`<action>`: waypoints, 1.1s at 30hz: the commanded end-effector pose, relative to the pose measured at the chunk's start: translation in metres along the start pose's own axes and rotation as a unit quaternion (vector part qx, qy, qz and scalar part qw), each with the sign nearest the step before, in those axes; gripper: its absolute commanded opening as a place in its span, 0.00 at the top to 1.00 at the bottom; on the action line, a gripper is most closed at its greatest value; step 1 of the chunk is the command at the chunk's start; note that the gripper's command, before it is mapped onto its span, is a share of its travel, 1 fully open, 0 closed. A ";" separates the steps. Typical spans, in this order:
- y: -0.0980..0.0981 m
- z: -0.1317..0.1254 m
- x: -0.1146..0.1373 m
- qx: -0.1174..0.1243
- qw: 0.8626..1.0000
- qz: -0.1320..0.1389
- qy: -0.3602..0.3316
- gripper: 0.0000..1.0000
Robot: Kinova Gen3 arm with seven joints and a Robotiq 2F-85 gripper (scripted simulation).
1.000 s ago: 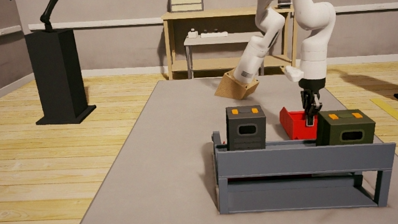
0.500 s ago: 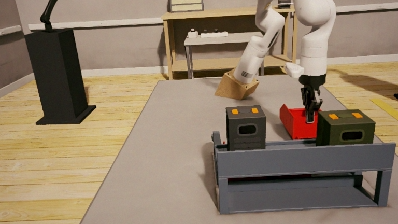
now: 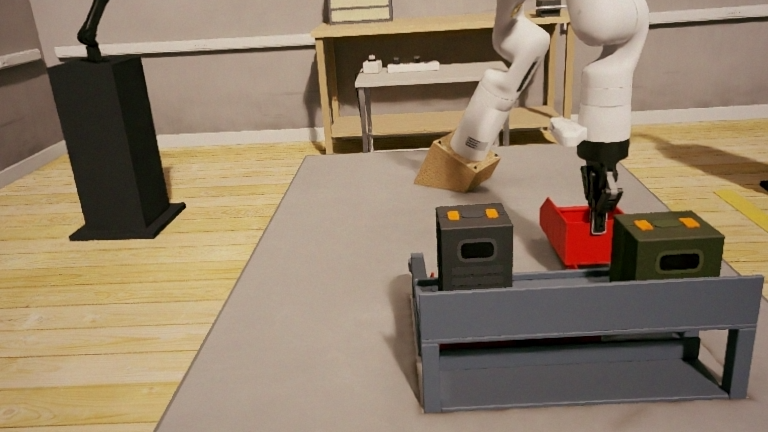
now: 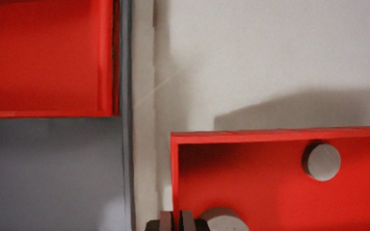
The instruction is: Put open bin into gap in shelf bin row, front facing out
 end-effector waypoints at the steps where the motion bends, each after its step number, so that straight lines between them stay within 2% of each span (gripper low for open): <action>1: 0.001 -0.001 0.000 0.001 1.000 0.000 0.000 0.90; 33: -0.002 -0.001 0.000 0.001 1.000 0.000 0.000 0.90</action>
Point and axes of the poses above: the point where the finger pads meet when closed, its own y axis back along the fingers, its own z axis across the jaws, x = y × z, the point moved 4 cm from there along y, back along the fingers, and after that the axes turned 14 degrees about -y, right-handed, at the moved point
